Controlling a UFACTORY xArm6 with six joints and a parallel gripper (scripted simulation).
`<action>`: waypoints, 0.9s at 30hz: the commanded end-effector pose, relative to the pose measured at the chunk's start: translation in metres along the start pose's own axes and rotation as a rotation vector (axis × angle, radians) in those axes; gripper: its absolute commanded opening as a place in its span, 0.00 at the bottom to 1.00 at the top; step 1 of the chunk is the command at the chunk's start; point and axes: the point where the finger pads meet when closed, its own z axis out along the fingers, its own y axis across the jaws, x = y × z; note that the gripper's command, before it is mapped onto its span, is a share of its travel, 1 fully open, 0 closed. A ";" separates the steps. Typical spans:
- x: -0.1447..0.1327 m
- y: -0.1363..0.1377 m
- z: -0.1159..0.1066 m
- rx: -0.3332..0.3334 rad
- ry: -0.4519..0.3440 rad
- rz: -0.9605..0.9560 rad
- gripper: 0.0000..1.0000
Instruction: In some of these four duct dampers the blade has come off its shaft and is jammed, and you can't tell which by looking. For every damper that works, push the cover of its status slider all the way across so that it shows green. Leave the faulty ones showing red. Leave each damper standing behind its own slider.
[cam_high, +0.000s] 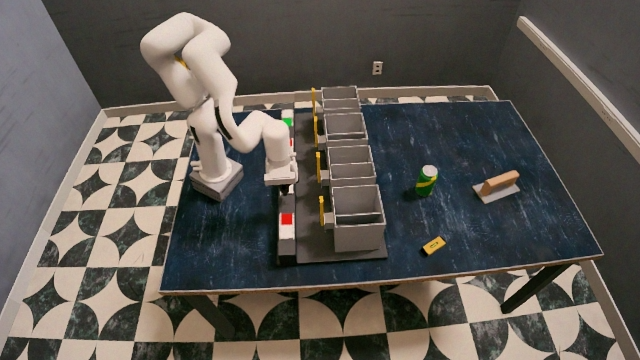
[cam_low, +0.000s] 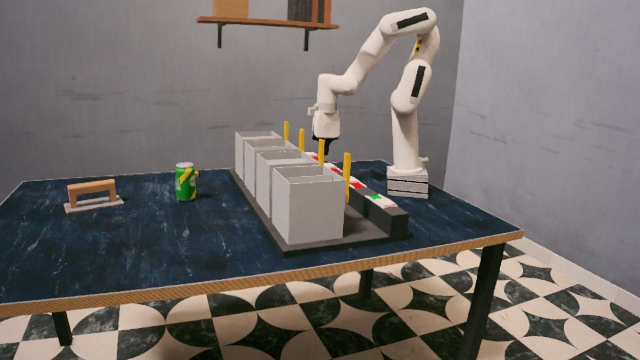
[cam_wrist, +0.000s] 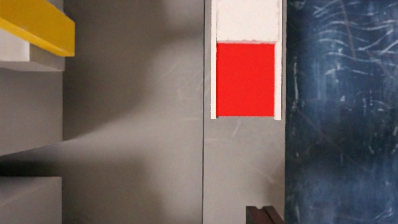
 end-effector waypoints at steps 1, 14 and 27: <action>0.001 -0.001 0.000 0.003 0.002 0.000 0.00; 0.001 -0.001 0.006 0.003 0.002 0.000 0.00; 0.001 -0.001 0.014 0.003 0.002 0.000 0.00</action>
